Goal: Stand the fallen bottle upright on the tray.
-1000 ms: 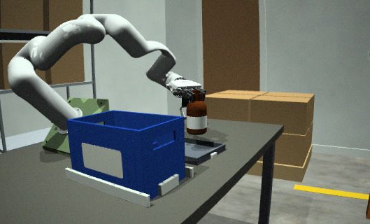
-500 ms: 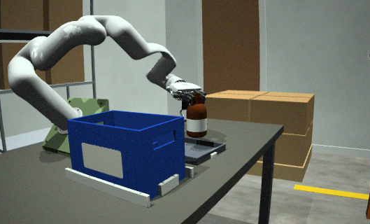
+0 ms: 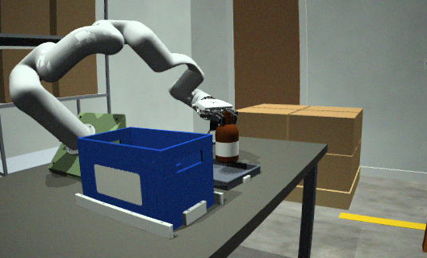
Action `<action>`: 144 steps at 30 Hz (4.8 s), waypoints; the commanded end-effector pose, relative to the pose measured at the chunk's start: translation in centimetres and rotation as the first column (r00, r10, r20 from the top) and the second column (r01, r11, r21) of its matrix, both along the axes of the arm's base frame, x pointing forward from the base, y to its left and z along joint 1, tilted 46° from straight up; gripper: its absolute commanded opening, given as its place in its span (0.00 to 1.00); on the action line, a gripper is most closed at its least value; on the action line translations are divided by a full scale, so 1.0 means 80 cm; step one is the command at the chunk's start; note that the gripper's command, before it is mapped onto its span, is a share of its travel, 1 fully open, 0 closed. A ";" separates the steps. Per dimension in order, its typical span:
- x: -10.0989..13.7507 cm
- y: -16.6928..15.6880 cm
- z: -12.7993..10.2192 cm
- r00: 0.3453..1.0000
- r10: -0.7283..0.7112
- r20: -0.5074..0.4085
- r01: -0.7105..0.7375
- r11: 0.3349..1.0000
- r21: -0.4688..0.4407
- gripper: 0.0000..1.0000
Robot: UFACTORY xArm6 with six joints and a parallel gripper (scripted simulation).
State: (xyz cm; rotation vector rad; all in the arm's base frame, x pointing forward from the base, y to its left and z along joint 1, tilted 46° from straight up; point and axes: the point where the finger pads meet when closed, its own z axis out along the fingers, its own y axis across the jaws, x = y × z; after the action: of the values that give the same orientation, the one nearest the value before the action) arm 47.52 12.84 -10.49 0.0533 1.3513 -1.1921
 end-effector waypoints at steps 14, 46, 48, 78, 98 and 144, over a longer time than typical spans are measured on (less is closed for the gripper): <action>-0.001 -0.014 -0.014 1.000 0.001 0.004 -0.001 1.000 0.003 0.00; -0.003 -0.030 -0.029 1.000 0.001 0.004 -0.001 1.000 0.003 0.00; -0.003 -0.030 -0.029 1.000 0.001 0.004 -0.001 1.000 0.003 0.00; -0.003 -0.030 -0.030 1.000 0.001 0.004 -0.001 1.000 0.003 1.00; -0.003 -0.030 -0.030 1.000 0.001 0.004 -0.001 1.000 0.003 1.00; -0.002 -0.022 -0.021 1.000 0.001 0.004 -0.001 1.000 0.003 1.00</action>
State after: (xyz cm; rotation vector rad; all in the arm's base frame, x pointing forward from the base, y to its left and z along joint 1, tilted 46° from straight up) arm 47.24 10.79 -12.45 0.0542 1.3509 -1.1911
